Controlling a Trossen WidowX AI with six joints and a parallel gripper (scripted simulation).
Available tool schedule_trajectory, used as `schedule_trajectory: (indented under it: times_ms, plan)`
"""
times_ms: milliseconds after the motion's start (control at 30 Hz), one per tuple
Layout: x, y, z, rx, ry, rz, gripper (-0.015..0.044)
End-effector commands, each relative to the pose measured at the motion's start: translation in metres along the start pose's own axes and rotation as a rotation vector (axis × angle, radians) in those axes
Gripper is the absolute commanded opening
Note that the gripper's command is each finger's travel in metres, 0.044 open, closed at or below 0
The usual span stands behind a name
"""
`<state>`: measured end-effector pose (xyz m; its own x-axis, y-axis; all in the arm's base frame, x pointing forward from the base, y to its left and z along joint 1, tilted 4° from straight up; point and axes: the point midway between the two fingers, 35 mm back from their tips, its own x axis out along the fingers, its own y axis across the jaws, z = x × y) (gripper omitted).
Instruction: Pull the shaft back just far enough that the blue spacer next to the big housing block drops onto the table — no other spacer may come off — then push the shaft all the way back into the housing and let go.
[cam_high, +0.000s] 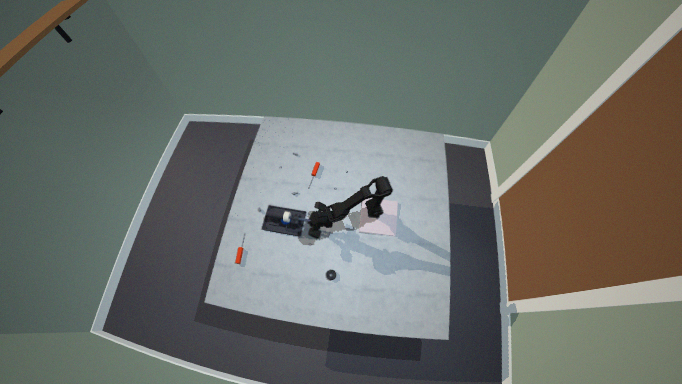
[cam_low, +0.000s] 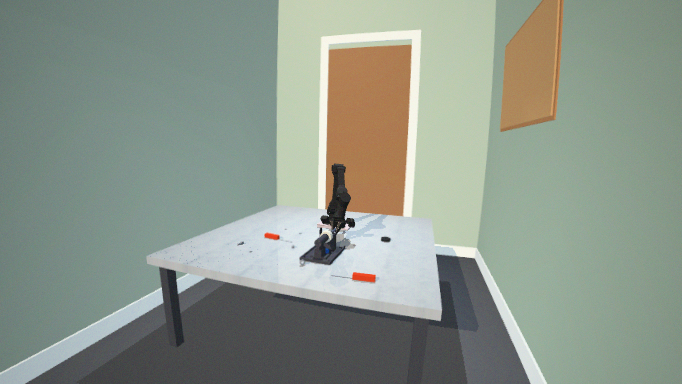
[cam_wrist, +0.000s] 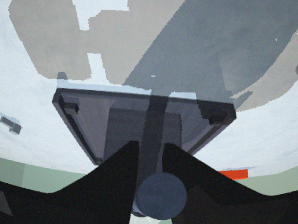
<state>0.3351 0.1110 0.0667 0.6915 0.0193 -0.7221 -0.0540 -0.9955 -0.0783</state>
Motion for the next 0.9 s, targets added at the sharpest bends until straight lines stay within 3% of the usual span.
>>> schedule_trajectory:
  times_ms: [0, 867]
  plan:
    - [-0.0007, 0.0001, -0.0010, 0.002, 0.007, 0.002, 0.0000]
    - [0.0008, 0.0002, -0.0027, 0.002, 0.007, 0.002, 0.0000]
